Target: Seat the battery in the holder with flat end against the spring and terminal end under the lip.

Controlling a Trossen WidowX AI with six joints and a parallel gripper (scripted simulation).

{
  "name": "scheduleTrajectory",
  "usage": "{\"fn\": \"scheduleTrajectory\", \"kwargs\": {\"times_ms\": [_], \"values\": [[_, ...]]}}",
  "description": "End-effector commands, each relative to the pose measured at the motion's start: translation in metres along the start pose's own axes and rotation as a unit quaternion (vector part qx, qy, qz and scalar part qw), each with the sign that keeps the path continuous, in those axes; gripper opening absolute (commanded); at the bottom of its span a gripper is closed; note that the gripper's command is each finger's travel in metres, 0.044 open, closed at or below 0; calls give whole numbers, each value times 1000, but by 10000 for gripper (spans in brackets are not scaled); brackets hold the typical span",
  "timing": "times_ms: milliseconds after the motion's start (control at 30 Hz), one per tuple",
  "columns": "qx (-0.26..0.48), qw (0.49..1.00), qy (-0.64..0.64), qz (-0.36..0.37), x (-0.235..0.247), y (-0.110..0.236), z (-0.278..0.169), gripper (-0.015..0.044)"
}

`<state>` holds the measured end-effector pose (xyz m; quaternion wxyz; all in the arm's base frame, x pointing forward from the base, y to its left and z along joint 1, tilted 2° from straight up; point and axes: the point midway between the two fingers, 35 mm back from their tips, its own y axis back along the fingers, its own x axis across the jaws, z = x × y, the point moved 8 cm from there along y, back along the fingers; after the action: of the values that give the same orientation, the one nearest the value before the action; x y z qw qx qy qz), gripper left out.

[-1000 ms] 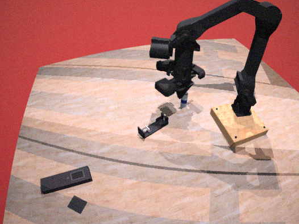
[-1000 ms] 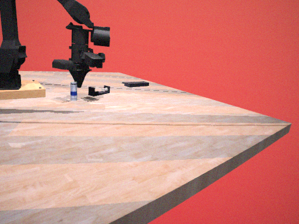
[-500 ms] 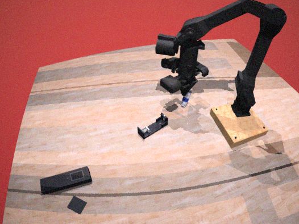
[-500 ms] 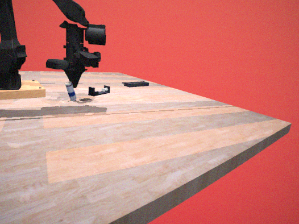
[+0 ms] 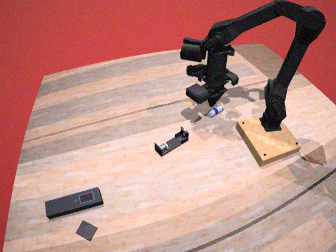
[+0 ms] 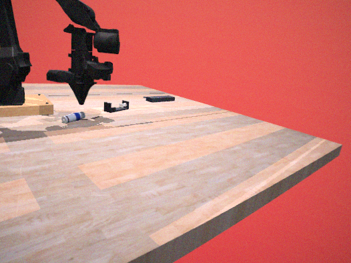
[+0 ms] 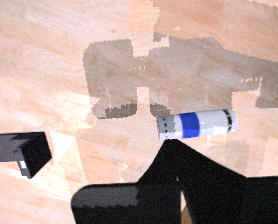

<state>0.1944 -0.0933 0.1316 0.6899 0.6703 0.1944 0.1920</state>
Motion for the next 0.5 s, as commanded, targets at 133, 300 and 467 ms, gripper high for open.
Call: {"fn": "scheduleTrajectory", "kwargs": {"times_ms": [133,300,467], "values": [[0,1000,1,-1,1,17,2,0],[1,1000,2,-2,1,54,2,0],[1,1000,3,-3,-1,79,-1,0]]}}
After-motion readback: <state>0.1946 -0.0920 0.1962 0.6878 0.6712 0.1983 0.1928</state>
